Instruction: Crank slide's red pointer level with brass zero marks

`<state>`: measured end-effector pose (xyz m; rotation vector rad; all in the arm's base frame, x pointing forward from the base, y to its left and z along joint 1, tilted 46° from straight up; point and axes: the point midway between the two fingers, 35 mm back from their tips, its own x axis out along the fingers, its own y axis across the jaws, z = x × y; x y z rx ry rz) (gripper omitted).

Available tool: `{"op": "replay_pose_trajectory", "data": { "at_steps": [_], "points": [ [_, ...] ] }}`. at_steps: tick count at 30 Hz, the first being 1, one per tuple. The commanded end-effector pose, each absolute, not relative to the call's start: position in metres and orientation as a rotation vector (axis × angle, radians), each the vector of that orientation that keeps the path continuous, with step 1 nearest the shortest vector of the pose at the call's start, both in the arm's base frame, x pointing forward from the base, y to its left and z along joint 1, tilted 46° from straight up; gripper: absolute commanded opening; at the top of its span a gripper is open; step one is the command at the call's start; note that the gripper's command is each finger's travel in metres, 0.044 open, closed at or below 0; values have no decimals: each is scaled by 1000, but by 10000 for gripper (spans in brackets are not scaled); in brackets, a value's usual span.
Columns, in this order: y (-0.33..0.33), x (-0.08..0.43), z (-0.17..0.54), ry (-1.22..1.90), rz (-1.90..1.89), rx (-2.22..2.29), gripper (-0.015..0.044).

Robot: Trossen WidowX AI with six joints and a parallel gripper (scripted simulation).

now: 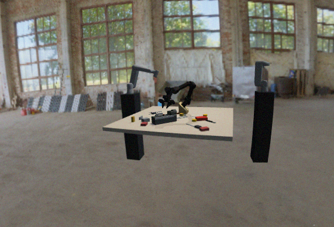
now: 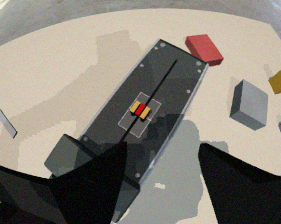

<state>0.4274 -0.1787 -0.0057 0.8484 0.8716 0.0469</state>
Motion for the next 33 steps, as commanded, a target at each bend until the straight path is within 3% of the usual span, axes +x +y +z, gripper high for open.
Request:
{"op": "replay_pose_trajectory", "data": {
  "at_steps": [1, 7, 26, 33],
  "points": [
    [-179, 427, -6, 872, 47, 849, 151],
    [-179, 427, -6, 872, 47, 849, 0],
    [-179, 427, -6, 871, 48, 849, 0],
    [-179, 427, -6, 871, 48, 849, 184]
  ]
}}
